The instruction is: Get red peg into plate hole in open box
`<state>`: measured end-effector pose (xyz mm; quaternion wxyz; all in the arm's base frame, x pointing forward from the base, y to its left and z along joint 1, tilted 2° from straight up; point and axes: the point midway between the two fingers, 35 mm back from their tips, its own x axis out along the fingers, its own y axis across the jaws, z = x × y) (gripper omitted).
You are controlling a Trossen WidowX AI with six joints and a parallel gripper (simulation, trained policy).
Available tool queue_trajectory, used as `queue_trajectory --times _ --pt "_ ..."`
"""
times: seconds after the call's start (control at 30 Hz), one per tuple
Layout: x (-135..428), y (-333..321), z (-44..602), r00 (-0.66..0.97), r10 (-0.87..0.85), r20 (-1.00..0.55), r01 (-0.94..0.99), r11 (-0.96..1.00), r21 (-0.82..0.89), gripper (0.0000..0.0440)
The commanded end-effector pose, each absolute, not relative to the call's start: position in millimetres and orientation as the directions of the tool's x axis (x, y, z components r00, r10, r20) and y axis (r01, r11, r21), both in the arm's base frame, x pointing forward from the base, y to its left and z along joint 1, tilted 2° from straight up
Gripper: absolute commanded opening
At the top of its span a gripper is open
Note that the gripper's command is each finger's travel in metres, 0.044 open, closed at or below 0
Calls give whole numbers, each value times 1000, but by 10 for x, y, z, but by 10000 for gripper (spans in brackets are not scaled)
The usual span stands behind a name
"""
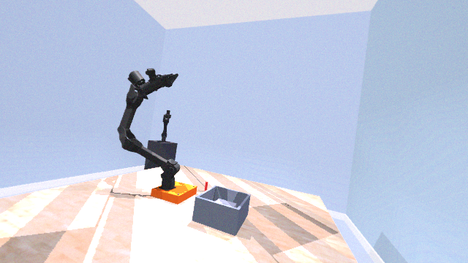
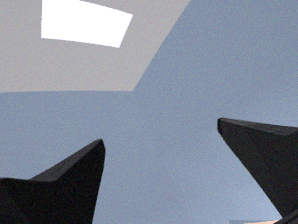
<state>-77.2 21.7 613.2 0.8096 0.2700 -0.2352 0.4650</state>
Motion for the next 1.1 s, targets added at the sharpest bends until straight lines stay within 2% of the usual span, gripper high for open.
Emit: queue_trajectory --times 0.0,0.57,0.8,1.07 --pt "-441 318 6060 535 618 576 -843 437 314 440" --pt "1037 736 5239 820 552 150 -487 537 689 440" --pt "1481 868 4723 855 514 -72 -292 591 752 440" --pt "1794 1013 4080 817 476 -326 -67 639 766 440"
